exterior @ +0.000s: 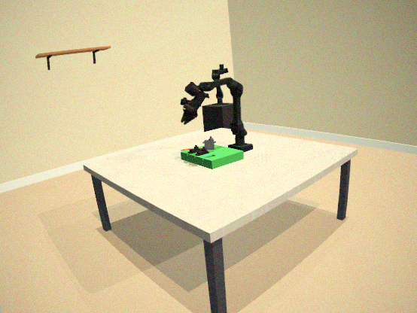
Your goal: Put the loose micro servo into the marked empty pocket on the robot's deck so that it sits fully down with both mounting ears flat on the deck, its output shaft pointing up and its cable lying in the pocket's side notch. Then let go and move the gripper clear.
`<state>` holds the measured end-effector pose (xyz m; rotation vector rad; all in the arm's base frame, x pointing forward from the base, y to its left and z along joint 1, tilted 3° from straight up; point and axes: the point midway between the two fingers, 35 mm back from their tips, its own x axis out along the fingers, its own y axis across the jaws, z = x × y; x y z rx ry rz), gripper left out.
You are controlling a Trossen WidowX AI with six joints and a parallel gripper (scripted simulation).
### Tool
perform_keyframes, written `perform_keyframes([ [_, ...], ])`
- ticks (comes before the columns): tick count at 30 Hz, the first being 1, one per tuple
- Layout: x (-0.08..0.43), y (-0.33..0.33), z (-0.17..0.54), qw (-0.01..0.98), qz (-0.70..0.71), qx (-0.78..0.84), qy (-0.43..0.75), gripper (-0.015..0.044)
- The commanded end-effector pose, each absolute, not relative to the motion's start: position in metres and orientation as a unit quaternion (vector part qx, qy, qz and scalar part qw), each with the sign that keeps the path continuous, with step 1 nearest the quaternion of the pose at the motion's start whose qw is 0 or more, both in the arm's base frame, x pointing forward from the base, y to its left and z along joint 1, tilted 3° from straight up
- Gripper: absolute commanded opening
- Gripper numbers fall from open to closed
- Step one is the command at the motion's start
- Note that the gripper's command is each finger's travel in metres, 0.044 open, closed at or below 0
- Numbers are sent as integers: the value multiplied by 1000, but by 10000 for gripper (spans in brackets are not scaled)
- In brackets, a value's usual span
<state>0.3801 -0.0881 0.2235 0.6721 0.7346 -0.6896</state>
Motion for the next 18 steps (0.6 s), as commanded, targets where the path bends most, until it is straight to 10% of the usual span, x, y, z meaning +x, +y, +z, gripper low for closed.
perform_keyframes([
  [1, 355, -89, 199, 793, -330, 310, 407, 440],
  [18, 236, -80, 136, 626, -335, 317, 629, 440],
])
